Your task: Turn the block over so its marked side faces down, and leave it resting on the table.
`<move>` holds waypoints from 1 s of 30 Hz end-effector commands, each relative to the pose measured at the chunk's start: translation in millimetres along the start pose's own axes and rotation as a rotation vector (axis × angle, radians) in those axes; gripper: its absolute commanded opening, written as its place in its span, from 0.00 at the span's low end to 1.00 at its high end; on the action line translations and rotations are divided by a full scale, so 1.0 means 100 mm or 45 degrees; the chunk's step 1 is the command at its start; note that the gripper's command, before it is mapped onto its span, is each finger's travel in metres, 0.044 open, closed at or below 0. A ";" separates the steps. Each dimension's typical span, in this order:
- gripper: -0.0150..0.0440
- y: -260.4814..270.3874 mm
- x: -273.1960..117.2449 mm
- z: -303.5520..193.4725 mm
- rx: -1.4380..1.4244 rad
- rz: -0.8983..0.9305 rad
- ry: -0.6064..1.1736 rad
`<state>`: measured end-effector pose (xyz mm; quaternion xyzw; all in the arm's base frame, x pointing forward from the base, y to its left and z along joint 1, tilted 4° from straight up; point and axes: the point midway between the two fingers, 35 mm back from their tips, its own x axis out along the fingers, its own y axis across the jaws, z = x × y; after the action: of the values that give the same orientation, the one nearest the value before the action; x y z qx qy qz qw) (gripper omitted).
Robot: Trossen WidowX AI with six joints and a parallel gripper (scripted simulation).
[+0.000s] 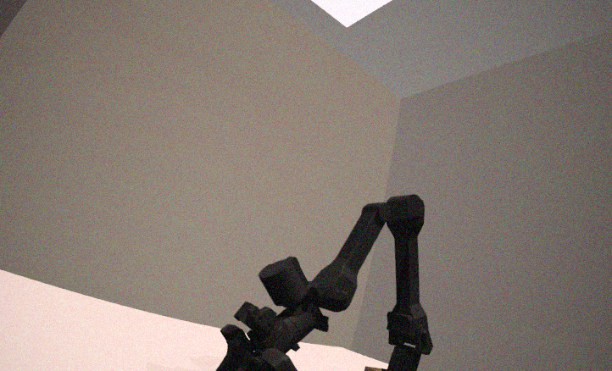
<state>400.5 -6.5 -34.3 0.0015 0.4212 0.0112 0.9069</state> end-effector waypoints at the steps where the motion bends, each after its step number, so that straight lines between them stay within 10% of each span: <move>1: 0.25 0.00 0.04 -0.05 0.008 0.004 -0.054; 30: 0.25 0.01 -0.06 -0.16 0.007 0.005 -0.413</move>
<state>385.1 -5.8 -39.0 0.0034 0.2683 0.0105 0.9633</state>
